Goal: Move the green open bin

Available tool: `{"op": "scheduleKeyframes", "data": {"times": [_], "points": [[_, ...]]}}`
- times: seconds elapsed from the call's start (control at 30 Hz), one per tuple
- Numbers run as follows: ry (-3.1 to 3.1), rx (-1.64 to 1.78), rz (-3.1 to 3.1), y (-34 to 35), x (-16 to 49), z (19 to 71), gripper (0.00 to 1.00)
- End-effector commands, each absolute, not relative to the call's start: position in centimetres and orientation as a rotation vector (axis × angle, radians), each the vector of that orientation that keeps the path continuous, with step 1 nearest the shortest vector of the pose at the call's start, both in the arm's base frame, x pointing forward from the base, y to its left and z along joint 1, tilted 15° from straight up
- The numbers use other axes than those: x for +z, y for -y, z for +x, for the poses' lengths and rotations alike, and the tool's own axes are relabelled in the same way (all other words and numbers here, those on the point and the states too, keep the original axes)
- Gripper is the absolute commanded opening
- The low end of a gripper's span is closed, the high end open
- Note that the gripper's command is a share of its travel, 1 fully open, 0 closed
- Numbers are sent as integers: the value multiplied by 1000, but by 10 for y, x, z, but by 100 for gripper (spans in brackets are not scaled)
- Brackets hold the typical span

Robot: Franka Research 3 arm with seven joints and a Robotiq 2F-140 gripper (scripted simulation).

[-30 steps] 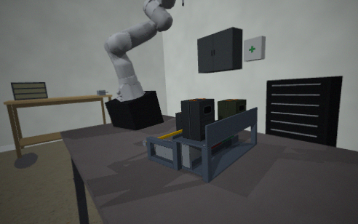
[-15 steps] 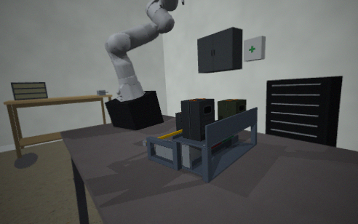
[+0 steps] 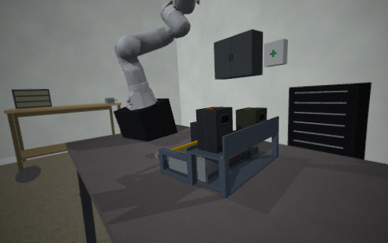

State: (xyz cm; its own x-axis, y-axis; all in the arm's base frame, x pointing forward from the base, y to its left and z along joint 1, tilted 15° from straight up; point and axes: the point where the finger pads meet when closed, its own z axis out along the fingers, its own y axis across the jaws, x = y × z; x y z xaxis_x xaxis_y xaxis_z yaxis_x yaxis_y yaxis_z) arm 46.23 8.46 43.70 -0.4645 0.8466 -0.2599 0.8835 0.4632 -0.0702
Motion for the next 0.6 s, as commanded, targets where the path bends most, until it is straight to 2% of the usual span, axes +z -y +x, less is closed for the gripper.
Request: {"op": "scheduleKeyframes", "data": {"times": [0.0, 0.27, 0.57], "points": [[-2464, -272, 1605, -88, 436, 461, 57], [-2273, -236, 1847, -88, 436, 461, 57], [-2273, -236, 1847, -88, 436, 461, 57]]}}
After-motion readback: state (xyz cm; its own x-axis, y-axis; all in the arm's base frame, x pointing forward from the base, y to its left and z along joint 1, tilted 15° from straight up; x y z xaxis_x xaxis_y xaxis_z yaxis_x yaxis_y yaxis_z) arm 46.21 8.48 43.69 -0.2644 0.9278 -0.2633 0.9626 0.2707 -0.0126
